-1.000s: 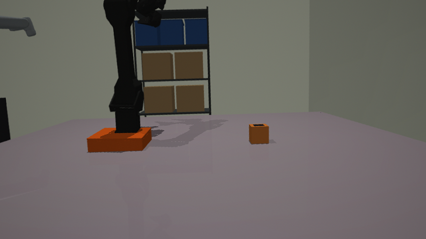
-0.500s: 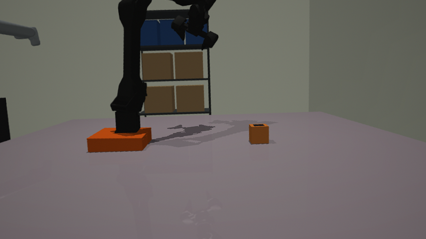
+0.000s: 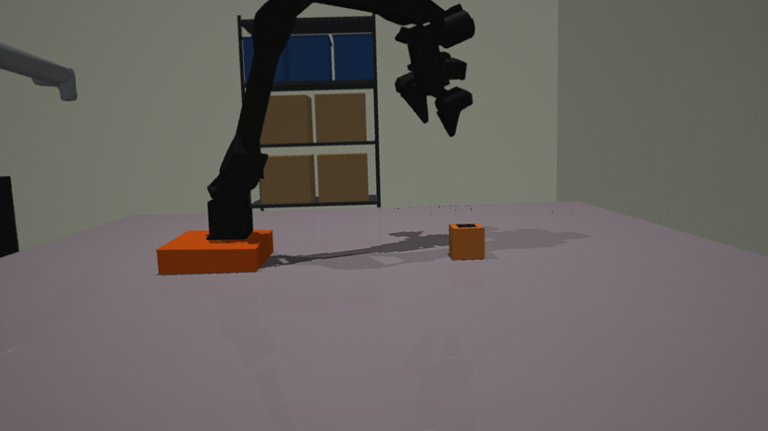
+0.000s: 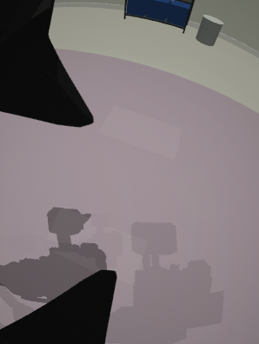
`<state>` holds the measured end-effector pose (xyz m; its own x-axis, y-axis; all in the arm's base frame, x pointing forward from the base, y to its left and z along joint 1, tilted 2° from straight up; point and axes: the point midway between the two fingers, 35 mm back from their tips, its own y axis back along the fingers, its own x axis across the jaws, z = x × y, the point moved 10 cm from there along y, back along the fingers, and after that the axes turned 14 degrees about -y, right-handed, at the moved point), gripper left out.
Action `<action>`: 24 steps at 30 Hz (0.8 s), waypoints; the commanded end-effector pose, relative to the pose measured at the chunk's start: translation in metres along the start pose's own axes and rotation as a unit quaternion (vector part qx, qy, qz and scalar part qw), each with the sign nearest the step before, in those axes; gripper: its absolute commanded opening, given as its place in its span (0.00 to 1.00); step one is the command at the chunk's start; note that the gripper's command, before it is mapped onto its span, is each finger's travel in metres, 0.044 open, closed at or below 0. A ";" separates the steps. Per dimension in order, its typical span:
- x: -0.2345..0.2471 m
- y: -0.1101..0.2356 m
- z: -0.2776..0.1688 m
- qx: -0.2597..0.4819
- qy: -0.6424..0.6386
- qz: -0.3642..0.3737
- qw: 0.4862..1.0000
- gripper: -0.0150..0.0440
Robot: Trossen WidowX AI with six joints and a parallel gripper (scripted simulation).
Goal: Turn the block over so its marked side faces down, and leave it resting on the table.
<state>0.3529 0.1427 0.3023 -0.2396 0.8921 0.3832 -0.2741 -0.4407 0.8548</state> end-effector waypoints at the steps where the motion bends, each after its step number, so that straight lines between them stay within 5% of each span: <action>1: -0.056 -0.002 0.009 0.018 -0.060 -0.078 0.995 1.00; 11: -0.196 0.010 -0.004 0.097 -0.207 -0.241 0.943 1.00; 19: -0.208 0.013 -0.013 0.104 -0.216 -0.250 0.938 1.00; 24: -0.222 -0.015 -0.023 0.104 -0.216 -0.250 0.938 1.00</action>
<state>0.3897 -0.0482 0.2153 0.2854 0.9584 -0.0061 -0.0740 0.0284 0.9969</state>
